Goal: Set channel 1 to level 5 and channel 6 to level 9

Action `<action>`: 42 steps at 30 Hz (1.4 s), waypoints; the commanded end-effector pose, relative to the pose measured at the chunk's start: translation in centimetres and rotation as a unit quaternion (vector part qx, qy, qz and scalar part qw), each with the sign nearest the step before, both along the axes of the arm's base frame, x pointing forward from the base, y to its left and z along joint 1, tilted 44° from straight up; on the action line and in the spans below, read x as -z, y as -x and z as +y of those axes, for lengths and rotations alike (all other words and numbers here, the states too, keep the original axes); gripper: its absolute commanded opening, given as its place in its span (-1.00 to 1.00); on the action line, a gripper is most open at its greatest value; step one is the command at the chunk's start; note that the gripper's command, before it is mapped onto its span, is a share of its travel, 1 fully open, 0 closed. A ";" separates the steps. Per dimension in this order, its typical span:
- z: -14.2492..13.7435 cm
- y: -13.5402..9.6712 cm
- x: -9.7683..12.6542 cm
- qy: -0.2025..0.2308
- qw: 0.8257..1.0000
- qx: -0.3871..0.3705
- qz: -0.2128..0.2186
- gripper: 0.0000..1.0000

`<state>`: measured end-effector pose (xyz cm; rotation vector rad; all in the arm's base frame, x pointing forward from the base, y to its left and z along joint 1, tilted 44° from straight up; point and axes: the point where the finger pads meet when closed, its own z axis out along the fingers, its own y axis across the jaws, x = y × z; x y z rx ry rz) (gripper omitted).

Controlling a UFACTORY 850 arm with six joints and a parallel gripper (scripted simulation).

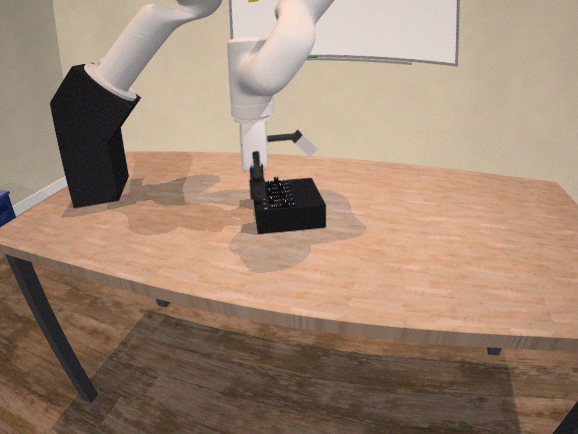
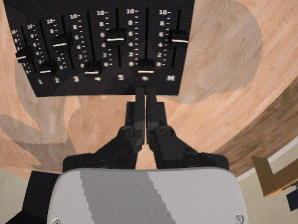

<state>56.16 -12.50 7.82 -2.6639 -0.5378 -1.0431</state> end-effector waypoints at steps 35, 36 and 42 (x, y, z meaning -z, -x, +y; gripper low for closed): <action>0.3 -0.6 0.7 0.000 1.000 0.000 0.000 -1.00; 0.3 -0.6 0.7 0.000 1.000 0.000 0.000 -1.00; 0.3 -0.7 0.7 0.000 1.000 0.000 0.000 -1.00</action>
